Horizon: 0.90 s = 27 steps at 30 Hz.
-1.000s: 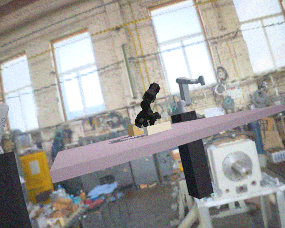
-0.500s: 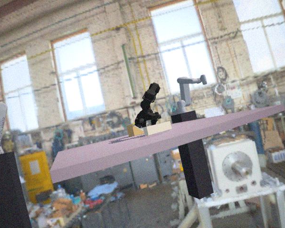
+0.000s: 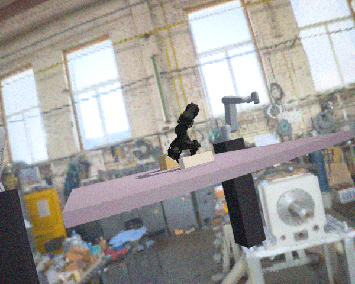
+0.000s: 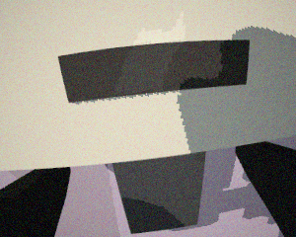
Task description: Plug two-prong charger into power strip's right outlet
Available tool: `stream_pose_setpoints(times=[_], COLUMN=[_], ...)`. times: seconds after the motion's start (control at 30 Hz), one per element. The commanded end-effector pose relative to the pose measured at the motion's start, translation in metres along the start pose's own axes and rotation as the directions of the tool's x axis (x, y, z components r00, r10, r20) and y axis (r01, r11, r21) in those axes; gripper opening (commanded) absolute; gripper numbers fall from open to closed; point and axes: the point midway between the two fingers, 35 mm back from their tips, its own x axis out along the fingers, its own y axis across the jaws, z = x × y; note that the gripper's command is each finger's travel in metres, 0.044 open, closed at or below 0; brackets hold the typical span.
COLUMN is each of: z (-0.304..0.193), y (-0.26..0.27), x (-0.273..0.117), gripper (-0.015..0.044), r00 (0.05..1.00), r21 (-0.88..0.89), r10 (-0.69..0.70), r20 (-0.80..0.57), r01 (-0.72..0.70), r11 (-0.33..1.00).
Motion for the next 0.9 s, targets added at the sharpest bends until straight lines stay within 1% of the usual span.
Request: stream_pose_setpoints(times=[0.0,0.87], z=[-0.0023,-0.0103], y=[0.0001,0.0], x=[0.0008,0.0017], gripper=[0.044,0.044], r00=[1.0,1.0], r21=[-0.002,-0.011], r10=[0.002,-0.001], r20=[0.001,0.015], r01=[-0.002,0.001], r11=[1.0,1.0])
